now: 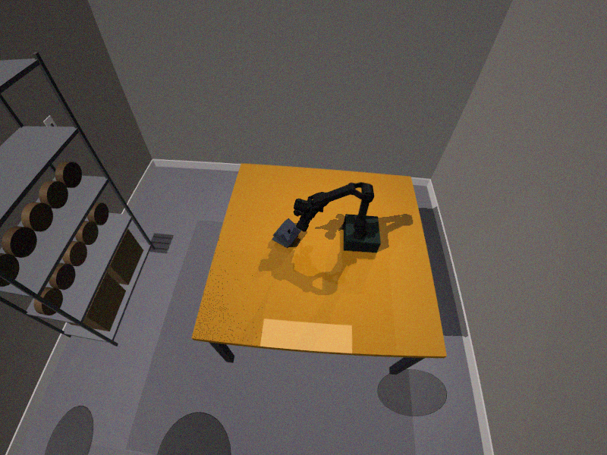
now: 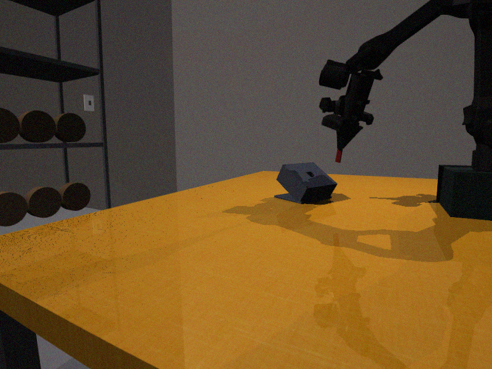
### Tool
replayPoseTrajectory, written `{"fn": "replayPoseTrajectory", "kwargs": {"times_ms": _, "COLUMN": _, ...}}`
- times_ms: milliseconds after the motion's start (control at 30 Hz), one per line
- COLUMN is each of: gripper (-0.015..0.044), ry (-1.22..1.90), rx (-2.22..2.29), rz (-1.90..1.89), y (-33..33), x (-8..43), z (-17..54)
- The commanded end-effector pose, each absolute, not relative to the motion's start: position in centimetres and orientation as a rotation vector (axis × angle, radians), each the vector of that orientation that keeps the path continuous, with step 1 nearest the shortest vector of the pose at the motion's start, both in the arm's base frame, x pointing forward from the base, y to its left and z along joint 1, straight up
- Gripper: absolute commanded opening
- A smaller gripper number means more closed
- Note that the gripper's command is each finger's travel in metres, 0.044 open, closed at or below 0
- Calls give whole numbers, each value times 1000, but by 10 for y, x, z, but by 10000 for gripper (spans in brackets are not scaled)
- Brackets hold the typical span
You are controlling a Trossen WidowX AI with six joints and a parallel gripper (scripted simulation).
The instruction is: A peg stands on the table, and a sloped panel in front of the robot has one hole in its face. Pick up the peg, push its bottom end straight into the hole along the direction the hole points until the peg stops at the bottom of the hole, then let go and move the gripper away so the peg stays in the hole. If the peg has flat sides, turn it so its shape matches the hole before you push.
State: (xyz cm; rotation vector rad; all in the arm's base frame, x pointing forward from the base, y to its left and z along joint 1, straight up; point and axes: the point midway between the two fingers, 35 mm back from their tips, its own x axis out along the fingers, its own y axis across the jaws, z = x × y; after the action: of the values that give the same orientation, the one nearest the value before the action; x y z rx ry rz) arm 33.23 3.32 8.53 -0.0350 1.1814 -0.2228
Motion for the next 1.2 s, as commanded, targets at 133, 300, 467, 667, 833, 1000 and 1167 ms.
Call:
{"fn": "replayPoseTrajectory", "kwargs": {"times_ms": 133, "gripper": 0, "ry": 1124, "rx": -16, "rz": -240, "y": 43, "x": 333, "z": 91}}
{"fn": "replayPoseTrajectory", "kwargs": {"times_ms": 300, "gripper": 0, "ry": 1095, "rx": -4, "rz": -246, "y": 49, "x": 333, "z": 94}}
{"fn": "replayPoseTrajectory", "kwargs": {"times_ms": 467, "gripper": 0, "ry": 1066, "rx": 10, "rz": -252, "y": 56, "x": 334, "z": 97}}
{"fn": "replayPoseTrajectory", "kwargs": {"times_ms": 667, "gripper": 0, "ry": 1031, "rx": 27, "rz": -257, "y": 63, "x": 334, "z": 100}}
{"fn": "replayPoseTrajectory", "kwargs": {"times_ms": 833, "gripper": 0, "ry": 1001, "rx": 43, "rz": -260, "y": 69, "x": 334, "z": 103}}
{"fn": "replayPoseTrajectory", "kwargs": {"times_ms": 1000, "gripper": 0, "ry": 972, "rx": 60, "rz": -263, "y": 76, "x": 333, "z": 106}}
{"fn": "replayPoseTrajectory", "kwargs": {"times_ms": 1167, "gripper": 0, "ry": 943, "rx": 79, "rz": -264, "y": 82, "x": 333, "z": 109}}
